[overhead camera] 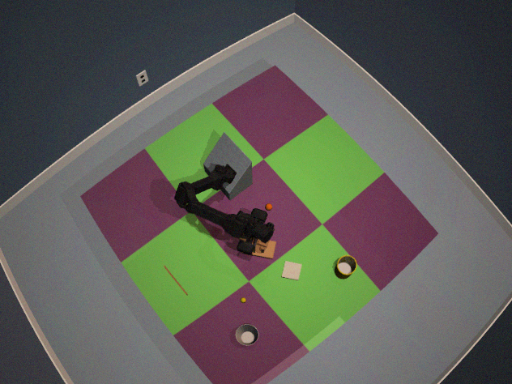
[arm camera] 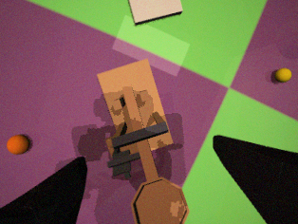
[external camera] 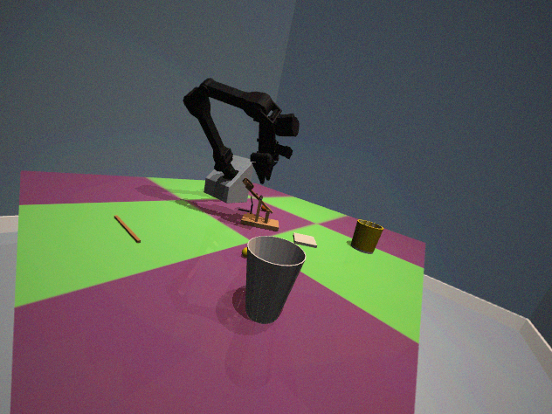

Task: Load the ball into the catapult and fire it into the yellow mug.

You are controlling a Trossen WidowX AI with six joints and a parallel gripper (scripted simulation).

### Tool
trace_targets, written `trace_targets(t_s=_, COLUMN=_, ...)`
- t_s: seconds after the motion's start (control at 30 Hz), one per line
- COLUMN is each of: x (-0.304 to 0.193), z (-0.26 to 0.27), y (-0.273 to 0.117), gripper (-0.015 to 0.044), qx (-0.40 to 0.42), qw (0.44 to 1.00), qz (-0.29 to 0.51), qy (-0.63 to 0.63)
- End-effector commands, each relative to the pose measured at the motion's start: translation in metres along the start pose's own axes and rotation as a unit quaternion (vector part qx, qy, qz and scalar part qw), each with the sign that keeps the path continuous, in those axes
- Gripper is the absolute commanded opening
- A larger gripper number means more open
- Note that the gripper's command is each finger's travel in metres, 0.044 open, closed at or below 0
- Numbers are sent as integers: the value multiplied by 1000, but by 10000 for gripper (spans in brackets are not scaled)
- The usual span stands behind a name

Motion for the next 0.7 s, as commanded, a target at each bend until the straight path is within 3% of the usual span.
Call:
trace_targets(t_s=0.0, x=-3, z=6, y=13, gripper=440, qx=-21, qw=998, qz=35, qy=-46)
trace_targets(t_s=0.23, x=-2, z=12, y=26, gripper=440, qx=-40, qw=993, qz=70, qy=-91)
trace_targets(t_s=0.67, x=-2, z=12, y=26, gripper=99, qx=-40, qw=993, qz=70, qy=-91)
Point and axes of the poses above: the point midway between the two fingers, 35 mm back from their tips, its own y axis out along the fingers, its own z axis across the jaws, x = y × z, the point moved 7 cm from there along -y, back along the fingers, and after that the axes turned 15 degrees about y, right-handed, at the moved point
